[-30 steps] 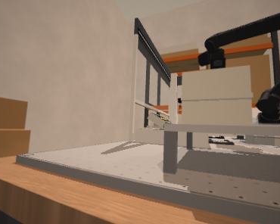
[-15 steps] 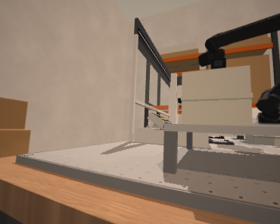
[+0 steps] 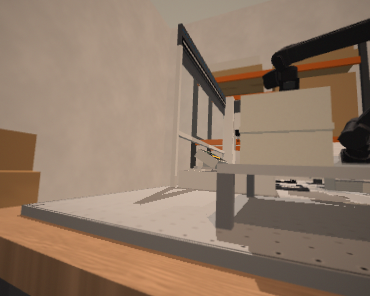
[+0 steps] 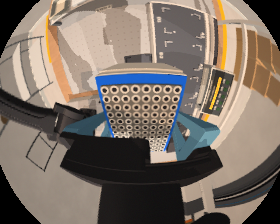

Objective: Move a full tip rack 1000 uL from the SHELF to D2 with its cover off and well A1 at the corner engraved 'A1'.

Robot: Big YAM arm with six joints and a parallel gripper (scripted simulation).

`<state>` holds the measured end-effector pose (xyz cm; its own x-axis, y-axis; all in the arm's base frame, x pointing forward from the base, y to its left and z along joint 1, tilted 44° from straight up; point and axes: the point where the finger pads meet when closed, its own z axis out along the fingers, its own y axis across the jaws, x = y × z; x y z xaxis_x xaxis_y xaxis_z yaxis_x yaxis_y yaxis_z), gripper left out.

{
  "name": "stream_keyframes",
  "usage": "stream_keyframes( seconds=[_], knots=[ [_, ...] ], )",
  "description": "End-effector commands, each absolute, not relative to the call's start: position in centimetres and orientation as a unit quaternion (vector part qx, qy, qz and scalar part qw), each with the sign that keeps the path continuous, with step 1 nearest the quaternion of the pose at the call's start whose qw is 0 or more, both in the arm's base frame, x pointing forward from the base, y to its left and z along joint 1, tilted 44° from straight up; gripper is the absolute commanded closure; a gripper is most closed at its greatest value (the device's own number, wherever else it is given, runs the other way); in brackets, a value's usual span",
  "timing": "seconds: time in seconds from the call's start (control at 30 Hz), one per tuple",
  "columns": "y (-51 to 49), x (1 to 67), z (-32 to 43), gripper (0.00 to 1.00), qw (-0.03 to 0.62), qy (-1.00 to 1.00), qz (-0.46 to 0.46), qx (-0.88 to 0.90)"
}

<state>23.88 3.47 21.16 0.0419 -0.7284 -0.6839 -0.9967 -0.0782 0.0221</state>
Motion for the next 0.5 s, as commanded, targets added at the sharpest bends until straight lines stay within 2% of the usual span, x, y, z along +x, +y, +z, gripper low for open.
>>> stream_keyframes(
  seconds=[0.0, 0.03, 0.07, 0.17, 0.23, 0.27, 0.47],
  knots=[
    [3.7, 23.0, 22.5, 1.00, 0.249, 0.599, 0.282, -0.707],
    [3.8, 23.0, 22.5, 1.00, 0.249, 0.599, 0.282, -0.707],
    [3.5, 25.3, 24.0, 1.00, 0.261, 0.619, 0.244, -0.700],
    [3.5, 25.3, 24.0, 1.00, 0.261, 0.618, 0.243, -0.700],
    [3.5, 25.3, 24.0, 1.00, 0.261, 0.618, 0.243, -0.700],
    [3.8, 22.9, 22.6, 1.00, 0.249, 0.599, 0.282, -0.707],
    [3.8, 22.9, 22.5, 1.00, 0.249, 0.599, 0.282, -0.707]
  ],
)
